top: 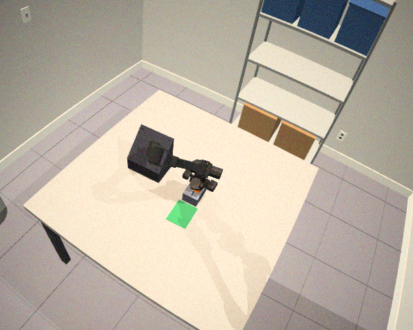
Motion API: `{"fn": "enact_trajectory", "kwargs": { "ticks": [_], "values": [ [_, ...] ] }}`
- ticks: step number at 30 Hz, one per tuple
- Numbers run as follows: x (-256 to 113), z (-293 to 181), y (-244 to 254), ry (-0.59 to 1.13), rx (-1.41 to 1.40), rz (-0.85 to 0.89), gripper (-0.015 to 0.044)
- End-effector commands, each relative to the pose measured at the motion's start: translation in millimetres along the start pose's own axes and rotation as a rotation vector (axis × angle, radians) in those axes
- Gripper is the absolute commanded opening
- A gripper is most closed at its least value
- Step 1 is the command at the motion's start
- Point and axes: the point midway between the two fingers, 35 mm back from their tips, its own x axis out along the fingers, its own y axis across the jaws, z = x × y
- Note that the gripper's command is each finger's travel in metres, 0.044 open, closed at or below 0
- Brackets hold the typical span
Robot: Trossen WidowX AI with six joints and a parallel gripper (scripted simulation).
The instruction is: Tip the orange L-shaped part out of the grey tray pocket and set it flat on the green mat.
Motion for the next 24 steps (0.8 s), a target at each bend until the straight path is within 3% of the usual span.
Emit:
{"fn": "enact_trajectory", "kwargs": {
  "ticks": [1,24],
  "values": [
    [-0.3,0.1,0.0,0.000,0.002,0.000,0.0000],
    [-28.9,0.0,0.4,-0.003,-0.001,0.002,0.0000]
  ]
}}
